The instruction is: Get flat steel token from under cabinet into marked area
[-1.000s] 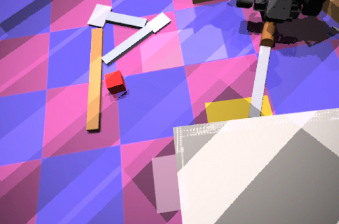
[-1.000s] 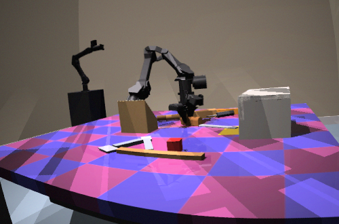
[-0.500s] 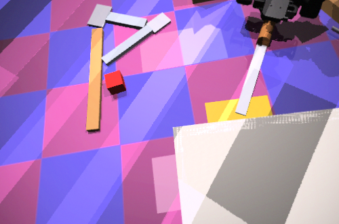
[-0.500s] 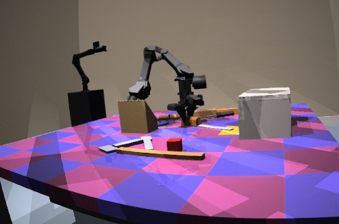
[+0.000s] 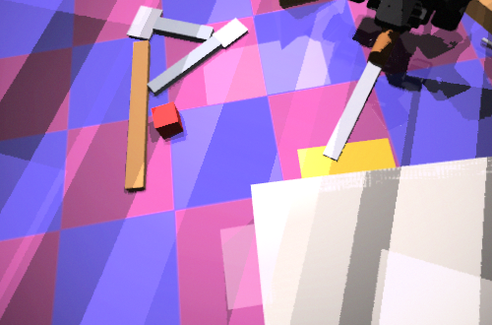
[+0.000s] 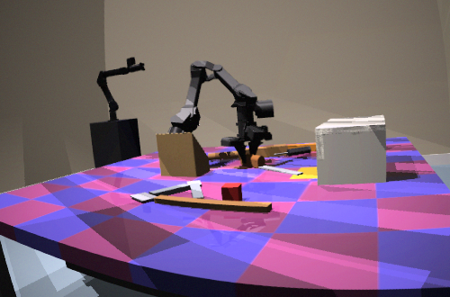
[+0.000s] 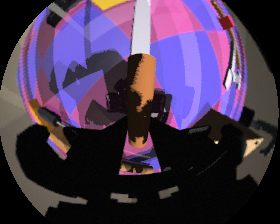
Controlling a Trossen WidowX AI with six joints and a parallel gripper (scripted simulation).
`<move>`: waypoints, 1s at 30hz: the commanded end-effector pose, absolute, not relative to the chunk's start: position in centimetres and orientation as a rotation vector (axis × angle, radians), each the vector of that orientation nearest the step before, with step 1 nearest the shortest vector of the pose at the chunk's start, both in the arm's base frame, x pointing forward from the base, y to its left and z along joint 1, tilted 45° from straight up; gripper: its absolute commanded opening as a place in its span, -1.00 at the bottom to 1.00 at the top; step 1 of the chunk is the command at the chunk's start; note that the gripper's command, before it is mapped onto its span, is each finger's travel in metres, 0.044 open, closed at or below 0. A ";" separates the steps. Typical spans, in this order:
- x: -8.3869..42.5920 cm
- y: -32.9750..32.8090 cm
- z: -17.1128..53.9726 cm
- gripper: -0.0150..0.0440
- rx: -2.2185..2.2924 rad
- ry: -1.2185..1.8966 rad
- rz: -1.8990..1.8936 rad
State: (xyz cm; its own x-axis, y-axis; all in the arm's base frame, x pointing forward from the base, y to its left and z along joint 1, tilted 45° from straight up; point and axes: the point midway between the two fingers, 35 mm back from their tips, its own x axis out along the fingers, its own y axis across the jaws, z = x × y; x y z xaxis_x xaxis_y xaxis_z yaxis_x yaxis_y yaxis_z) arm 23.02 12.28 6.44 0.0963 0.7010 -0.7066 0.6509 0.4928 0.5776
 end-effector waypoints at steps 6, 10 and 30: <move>23.0 12.2 6.5 -0.49 1.250 1.604 -0.004; 23.2 12.5 6.8 -0.49 1.256 1.605 -0.010; 24.4 14.1 8.6 -0.49 1.275 1.609 -0.028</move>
State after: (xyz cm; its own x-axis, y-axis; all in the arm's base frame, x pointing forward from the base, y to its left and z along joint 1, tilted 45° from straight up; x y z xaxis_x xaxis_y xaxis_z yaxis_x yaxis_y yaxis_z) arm 23.97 13.88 8.14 0.0947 0.7001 -0.7077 0.7241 0.4394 0.5316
